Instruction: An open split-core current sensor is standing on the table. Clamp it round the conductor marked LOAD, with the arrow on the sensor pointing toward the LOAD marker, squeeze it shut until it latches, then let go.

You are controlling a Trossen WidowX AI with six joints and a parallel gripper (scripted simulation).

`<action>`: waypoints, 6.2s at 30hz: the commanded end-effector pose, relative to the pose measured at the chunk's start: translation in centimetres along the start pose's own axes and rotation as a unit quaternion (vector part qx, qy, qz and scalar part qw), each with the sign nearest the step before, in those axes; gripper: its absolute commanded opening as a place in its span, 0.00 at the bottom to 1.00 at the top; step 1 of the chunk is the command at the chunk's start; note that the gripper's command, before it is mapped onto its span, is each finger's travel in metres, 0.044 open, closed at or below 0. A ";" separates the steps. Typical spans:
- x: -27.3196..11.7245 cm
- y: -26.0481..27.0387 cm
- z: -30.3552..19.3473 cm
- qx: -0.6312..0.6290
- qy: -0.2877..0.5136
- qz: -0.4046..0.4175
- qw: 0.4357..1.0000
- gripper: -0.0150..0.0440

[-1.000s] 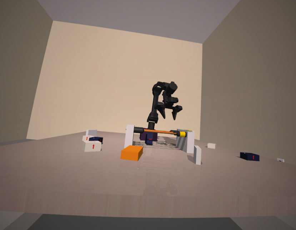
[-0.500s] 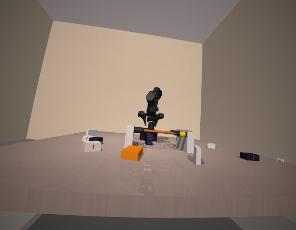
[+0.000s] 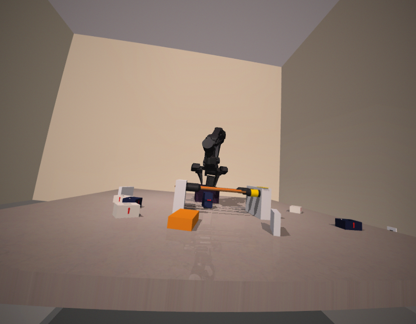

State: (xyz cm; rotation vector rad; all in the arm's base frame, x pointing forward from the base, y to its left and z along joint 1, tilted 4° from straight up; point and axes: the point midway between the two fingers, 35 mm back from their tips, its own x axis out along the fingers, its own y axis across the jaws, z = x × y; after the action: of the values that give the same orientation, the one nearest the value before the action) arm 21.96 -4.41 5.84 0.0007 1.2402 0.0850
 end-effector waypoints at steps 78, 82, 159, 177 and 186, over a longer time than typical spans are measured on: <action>4.1 0.3 -0.3 0.001 0.004 0.004 1.000 0.25; 4.1 0.3 -0.3 0.001 0.004 0.004 1.000 0.25; -2.7 0.6 -5.2 0.001 0.006 0.004 1.000 0.81; -2.4 0.6 -2.8 0.629 0.099 -0.074 0.768 0.80; -2.3 0.6 -2.5 0.701 0.098 -0.093 0.700 0.80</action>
State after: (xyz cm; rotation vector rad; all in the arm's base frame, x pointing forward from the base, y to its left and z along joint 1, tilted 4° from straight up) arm 17.47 -3.97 6.86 0.8620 1.3414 -0.6328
